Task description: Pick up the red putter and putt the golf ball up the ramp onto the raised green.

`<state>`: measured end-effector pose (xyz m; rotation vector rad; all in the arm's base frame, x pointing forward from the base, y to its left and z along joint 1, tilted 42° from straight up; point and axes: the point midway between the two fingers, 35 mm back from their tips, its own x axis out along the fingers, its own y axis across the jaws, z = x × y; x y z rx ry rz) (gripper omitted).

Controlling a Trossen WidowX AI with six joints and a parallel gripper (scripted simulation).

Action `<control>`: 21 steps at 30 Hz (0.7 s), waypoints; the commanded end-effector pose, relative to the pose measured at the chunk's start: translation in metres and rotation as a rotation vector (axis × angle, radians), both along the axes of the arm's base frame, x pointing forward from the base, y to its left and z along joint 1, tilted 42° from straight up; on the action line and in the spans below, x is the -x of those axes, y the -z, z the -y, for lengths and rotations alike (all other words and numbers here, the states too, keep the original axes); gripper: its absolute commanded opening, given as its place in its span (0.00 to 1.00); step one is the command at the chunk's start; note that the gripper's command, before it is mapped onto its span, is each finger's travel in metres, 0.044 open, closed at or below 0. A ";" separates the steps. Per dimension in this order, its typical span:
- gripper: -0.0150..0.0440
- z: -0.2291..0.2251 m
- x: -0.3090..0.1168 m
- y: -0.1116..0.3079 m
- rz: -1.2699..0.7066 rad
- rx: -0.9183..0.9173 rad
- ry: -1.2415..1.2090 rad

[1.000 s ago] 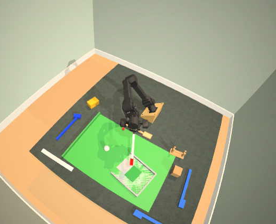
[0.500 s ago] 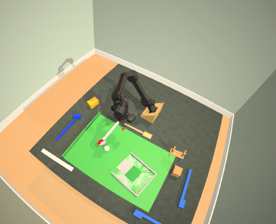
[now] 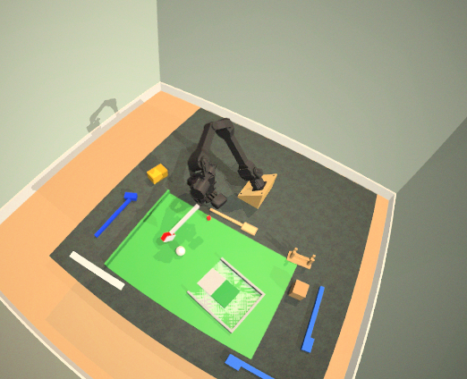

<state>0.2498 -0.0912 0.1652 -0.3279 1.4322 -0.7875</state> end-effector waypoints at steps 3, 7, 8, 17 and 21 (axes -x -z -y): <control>0.25 0.017 0.003 0.017 -0.003 0.010 0.000; 0.25 0.018 0.003 0.018 -0.003 0.010 0.000; 0.25 0.018 0.003 0.019 -0.003 0.010 0.000; 0.25 0.027 0.004 0.029 -0.002 0.010 -0.001; 0.25 0.031 0.004 0.033 -0.002 0.010 0.000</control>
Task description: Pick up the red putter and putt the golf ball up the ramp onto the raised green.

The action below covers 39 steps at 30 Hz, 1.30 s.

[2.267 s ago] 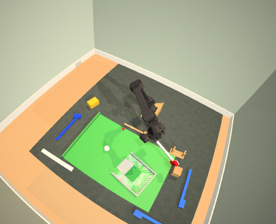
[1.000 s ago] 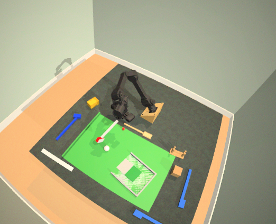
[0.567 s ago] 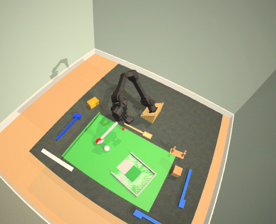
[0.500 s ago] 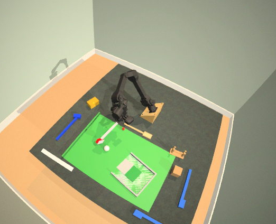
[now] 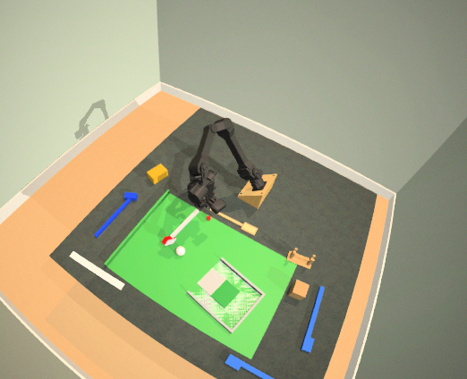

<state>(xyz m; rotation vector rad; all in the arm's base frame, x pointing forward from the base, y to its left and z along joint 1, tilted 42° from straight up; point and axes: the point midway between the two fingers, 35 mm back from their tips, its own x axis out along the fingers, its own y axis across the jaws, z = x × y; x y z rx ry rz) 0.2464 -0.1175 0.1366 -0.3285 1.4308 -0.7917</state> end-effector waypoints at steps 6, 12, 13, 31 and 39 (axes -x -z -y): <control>0.25 0.010 0.002 0.011 -0.003 0.008 -0.003; 0.25 0.008 0.001 0.009 -0.001 0.001 0.001; 0.25 0.008 0.001 0.009 -0.001 0.001 0.001; 0.25 0.032 0.010 -0.009 -0.003 0.010 -0.003; 0.25 0.016 0.000 0.008 -0.005 -0.003 0.000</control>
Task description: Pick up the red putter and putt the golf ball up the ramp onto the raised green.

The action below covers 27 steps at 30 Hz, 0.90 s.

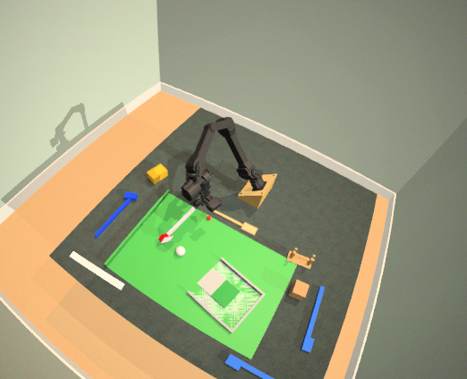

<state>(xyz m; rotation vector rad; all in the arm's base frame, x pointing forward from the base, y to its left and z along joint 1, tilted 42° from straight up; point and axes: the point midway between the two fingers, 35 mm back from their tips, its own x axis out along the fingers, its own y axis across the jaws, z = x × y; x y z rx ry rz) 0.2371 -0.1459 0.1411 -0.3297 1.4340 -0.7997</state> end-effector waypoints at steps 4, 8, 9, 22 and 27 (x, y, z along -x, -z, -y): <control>0.25 -0.056 -0.030 0.052 0.001 -0.015 -0.008; 0.25 -0.093 -0.037 0.085 0.002 -0.004 -0.008; 0.25 -0.095 -0.037 0.086 0.002 -0.003 -0.008; 0.25 -0.117 -0.041 0.063 0.001 -0.006 -0.009; 0.25 -0.133 -0.041 0.044 0.001 -0.006 -0.009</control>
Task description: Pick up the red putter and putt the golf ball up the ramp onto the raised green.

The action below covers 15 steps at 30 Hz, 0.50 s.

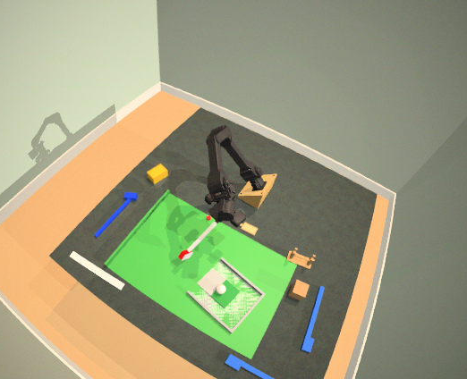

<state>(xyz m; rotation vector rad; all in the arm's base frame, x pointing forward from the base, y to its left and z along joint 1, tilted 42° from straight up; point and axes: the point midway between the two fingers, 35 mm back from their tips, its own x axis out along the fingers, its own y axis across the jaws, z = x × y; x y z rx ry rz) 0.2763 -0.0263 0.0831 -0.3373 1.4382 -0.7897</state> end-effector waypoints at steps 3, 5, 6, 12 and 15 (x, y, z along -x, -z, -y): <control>0.25 -0.015 -0.001 -0.017 0.007 -0.003 0.001; 0.25 -0.010 -0.001 -0.011 0.003 0.000 -0.004; 0.25 -0.010 -0.001 -0.011 0.003 0.000 -0.004; 0.25 -0.010 -0.001 -0.011 0.003 0.000 -0.004; 0.25 -0.010 -0.001 -0.011 0.003 0.000 -0.004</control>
